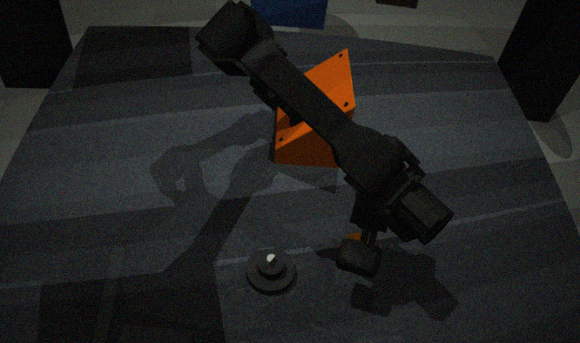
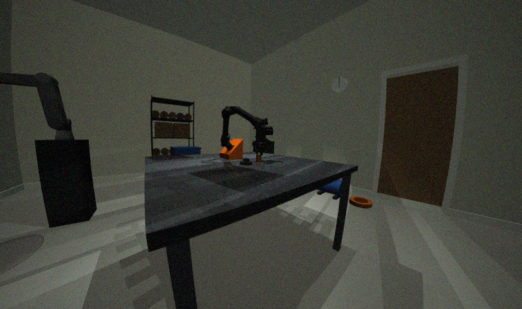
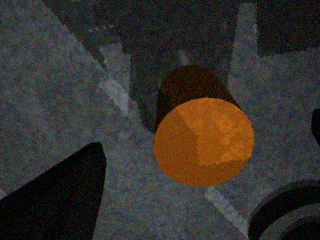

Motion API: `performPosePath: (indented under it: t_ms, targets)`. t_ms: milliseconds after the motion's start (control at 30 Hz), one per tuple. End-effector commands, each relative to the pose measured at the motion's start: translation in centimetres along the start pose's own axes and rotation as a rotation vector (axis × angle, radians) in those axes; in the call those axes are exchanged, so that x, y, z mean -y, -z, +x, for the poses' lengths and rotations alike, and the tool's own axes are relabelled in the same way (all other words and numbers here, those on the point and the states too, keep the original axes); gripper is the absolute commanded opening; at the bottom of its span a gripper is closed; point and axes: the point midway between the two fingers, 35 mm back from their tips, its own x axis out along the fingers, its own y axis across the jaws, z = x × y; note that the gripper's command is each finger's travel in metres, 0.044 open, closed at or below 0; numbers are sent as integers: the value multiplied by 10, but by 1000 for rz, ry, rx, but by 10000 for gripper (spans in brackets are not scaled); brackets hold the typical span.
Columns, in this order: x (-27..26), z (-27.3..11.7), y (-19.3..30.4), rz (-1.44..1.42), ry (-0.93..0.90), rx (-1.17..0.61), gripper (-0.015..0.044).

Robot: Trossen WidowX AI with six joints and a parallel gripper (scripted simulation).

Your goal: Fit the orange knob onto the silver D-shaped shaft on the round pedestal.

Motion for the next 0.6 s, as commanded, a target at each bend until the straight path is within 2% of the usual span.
performPosePath:
  t_ms: [0, 567]
  targets:
    - [-1, 8, 1, -7, 2, -8, 440]
    - [-1, 35, 2, -6, 3, -10, 440]
